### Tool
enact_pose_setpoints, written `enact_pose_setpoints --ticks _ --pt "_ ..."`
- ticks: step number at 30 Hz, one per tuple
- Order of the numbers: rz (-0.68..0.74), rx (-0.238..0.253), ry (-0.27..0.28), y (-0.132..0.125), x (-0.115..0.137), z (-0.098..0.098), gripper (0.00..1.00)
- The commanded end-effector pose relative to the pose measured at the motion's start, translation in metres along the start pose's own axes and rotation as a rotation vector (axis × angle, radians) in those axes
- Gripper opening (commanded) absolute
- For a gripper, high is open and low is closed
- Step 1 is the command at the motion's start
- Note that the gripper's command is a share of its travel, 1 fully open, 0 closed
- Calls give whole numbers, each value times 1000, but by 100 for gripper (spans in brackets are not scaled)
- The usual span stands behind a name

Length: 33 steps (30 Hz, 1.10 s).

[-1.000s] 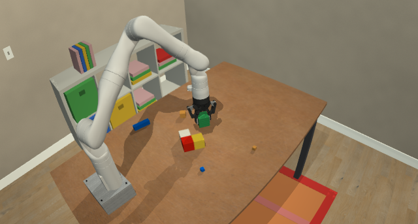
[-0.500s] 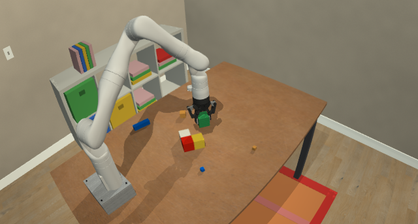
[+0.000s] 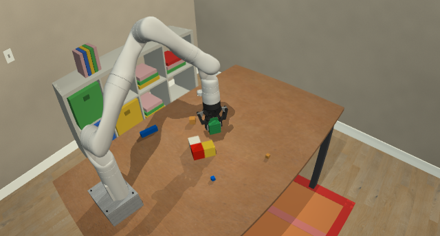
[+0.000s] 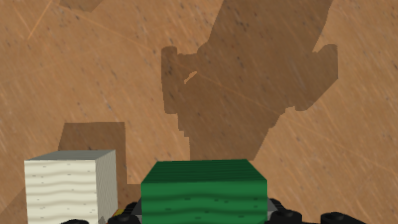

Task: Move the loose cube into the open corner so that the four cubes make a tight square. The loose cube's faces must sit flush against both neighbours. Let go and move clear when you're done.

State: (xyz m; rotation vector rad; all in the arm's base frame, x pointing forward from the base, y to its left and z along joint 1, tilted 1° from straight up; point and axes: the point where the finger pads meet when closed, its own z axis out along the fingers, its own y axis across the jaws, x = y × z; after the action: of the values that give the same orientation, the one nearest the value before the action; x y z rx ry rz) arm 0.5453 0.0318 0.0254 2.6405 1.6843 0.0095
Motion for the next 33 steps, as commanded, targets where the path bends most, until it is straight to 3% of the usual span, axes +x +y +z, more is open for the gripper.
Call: enact_pose_setpoints --ticks 1,33 --pt "0 -2 1 1 0 -1 10" --pt "0 -2 1 1 0 6 10"
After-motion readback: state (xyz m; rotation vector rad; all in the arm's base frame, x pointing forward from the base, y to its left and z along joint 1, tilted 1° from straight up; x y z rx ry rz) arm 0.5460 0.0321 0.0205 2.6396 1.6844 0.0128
